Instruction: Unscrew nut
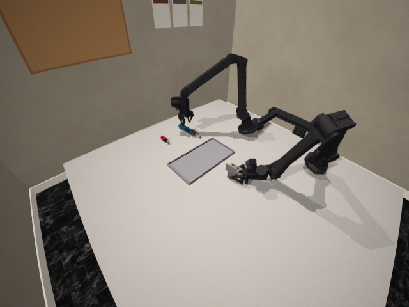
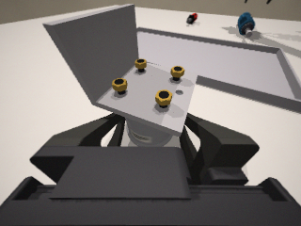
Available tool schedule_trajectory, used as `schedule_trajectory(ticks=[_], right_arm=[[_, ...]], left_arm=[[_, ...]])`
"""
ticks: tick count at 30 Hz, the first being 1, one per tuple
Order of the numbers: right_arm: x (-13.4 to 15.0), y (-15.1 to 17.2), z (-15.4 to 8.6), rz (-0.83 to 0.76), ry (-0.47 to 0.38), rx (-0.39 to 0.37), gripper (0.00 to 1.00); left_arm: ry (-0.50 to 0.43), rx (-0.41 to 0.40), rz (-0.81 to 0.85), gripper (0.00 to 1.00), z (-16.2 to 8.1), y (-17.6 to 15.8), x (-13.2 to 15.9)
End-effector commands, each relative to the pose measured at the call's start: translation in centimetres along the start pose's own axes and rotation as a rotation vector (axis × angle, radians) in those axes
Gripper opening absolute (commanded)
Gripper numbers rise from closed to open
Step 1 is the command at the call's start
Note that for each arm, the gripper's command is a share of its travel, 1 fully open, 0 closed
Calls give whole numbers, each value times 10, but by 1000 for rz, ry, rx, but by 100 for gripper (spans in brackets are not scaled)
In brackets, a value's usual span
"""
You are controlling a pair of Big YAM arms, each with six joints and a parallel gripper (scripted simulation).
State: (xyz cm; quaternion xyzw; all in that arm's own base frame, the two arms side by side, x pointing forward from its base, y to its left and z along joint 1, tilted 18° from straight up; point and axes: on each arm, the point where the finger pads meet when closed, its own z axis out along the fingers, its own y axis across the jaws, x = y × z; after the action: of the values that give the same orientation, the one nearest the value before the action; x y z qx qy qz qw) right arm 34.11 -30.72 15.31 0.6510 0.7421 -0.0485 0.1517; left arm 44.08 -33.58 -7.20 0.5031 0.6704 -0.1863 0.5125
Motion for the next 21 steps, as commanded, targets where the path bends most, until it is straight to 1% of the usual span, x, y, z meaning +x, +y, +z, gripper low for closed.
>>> schedule_trajectory(ticks=[1, 17, 18, 21], right_arm=[[-10, 9, -12, 3, -23, -19, 65], [-10, 9, -12, 3, -23, -19, 65], [-10, 9, -12, 3, -23, -19, 65], [-10, 9, -12, 3, -23, -19, 65]], left_arm=[[-17, -6, 10, 77, 4, 4, -7], [-17, -6, 10, 77, 4, 4, -7], [-17, -6, 10, 86, 4, 4, -7], [-17, -6, 10, 86, 4, 4, -7]])
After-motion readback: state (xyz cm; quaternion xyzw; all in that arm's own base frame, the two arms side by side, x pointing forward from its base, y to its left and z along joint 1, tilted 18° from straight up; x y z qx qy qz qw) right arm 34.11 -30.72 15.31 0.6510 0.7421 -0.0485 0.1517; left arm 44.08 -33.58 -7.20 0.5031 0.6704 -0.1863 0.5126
